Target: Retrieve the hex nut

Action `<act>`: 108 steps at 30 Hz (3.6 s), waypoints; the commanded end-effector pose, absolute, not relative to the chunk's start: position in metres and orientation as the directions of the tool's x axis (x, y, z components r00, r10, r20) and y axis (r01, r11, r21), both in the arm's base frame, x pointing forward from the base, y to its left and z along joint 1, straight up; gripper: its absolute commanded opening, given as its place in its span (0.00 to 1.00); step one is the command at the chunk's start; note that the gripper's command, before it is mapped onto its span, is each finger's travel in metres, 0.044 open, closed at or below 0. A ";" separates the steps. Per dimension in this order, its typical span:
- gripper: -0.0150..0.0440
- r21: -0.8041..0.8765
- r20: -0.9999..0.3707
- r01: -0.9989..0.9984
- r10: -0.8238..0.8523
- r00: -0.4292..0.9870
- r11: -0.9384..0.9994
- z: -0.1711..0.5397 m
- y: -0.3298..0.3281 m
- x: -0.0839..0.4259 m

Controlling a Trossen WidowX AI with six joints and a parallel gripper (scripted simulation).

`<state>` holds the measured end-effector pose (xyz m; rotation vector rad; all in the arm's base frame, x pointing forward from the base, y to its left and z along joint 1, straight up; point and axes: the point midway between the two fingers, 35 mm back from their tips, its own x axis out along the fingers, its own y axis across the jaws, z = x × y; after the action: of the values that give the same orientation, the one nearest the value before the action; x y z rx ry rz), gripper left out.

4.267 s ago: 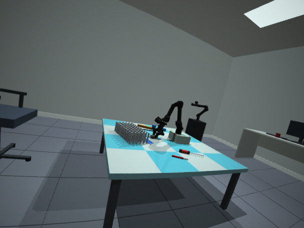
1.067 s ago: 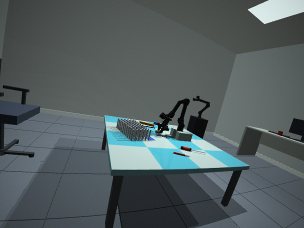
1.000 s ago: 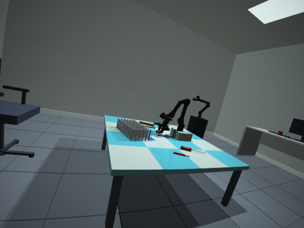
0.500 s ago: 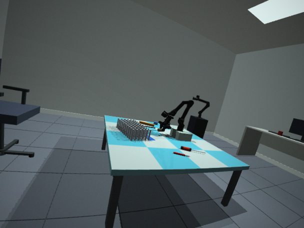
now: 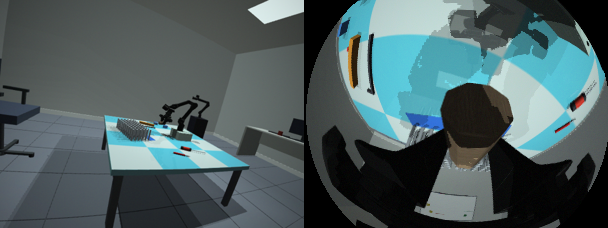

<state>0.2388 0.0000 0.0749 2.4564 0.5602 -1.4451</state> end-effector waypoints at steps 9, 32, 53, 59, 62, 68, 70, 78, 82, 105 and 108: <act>0.25 0.010 -0.874 0.485 0.227 0.429 -0.875 0.098 0.017 0.246; 0.25 0.012 -0.876 0.707 0.334 0.349 -0.708 0.116 0.122 0.281; 0.25 0.023 -0.870 0.874 0.421 0.258 -0.486 0.121 0.241 0.267; 0.25 0.018 -0.868 0.897 0.439 0.234 -0.442 0.122 0.277 0.256; 0.25 0.015 -0.867 0.907 0.447 0.221 -0.420 0.123 0.296 0.249; 0.25 0.009 -0.864 0.927 0.464 0.195 -0.374 0.123 0.333 0.231; 0.25 0.007 -0.863 0.931 0.468 0.189 -0.364 0.123 0.341 0.226; 0.25 0.007 -0.863 0.932 0.468 0.189 -0.363 0.119 0.343 0.226; 0.25 0.007 -0.863 0.932 0.468 0.189 -0.363 0.114 0.344 0.227; 0.25 0.007 -0.863 0.932 0.468 0.189 -0.363 0.085 0.349 0.231; 0.25 0.007 -0.863 0.932 0.468 0.189 -0.363 0.082 0.350 0.231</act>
<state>0.2300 0.3488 0.0837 1.9107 1.3097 -1.0976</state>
